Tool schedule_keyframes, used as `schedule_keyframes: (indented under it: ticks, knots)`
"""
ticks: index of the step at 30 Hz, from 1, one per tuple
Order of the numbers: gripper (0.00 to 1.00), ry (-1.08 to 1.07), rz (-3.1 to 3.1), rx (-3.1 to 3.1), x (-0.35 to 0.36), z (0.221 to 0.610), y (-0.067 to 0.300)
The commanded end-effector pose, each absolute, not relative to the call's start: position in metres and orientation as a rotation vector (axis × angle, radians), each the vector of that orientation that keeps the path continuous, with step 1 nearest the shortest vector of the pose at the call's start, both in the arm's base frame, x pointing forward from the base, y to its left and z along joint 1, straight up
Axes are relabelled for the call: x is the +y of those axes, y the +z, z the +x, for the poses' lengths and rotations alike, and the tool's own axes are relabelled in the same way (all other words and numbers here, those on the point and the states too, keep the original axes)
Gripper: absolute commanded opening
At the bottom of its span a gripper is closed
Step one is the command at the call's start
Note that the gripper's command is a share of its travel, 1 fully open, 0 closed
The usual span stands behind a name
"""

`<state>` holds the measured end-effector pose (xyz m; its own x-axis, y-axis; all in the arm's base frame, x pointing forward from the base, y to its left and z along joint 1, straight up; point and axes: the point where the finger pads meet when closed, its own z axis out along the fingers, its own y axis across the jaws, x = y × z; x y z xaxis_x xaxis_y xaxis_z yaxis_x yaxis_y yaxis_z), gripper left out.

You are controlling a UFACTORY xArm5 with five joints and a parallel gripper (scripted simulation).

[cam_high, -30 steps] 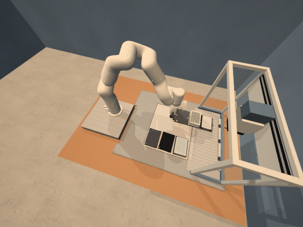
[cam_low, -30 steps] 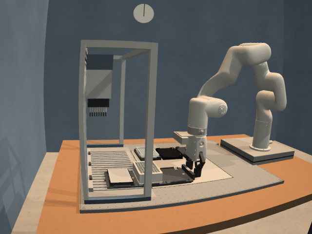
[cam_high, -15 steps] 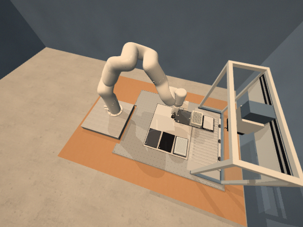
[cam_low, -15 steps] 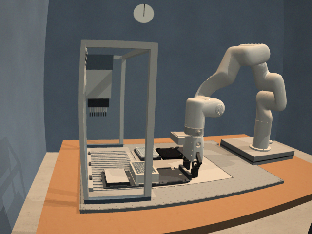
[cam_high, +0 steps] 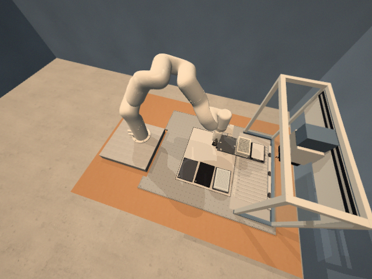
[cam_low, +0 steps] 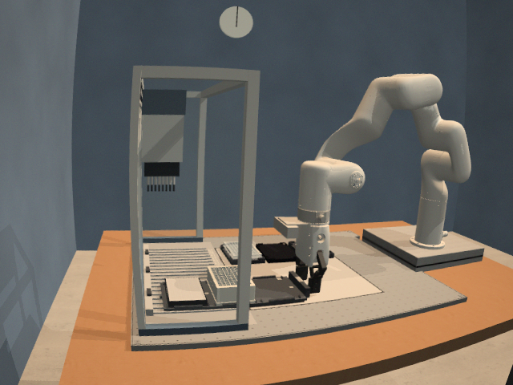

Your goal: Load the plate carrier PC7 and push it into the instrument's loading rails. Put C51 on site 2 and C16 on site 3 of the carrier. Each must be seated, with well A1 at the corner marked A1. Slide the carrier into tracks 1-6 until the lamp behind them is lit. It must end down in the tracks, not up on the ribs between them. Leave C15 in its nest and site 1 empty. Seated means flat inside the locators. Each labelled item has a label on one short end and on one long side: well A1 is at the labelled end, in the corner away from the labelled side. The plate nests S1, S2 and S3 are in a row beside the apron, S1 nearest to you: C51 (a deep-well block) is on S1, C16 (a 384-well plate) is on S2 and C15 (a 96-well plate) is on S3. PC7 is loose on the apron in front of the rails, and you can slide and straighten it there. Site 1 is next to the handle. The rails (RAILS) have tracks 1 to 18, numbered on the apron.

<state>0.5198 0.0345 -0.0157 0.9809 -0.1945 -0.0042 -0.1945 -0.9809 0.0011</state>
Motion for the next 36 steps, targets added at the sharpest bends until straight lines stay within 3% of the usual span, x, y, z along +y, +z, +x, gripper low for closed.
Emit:
schedule_keyframes:
  ticks: [1, 36]
  knots:
    - [0.81, 0.000, 3.127, -0.307, 0.034, 0.525, -0.014]
    - [0.81, 0.000, 3.127, -0.307, 0.031, 0.538, -0.014]
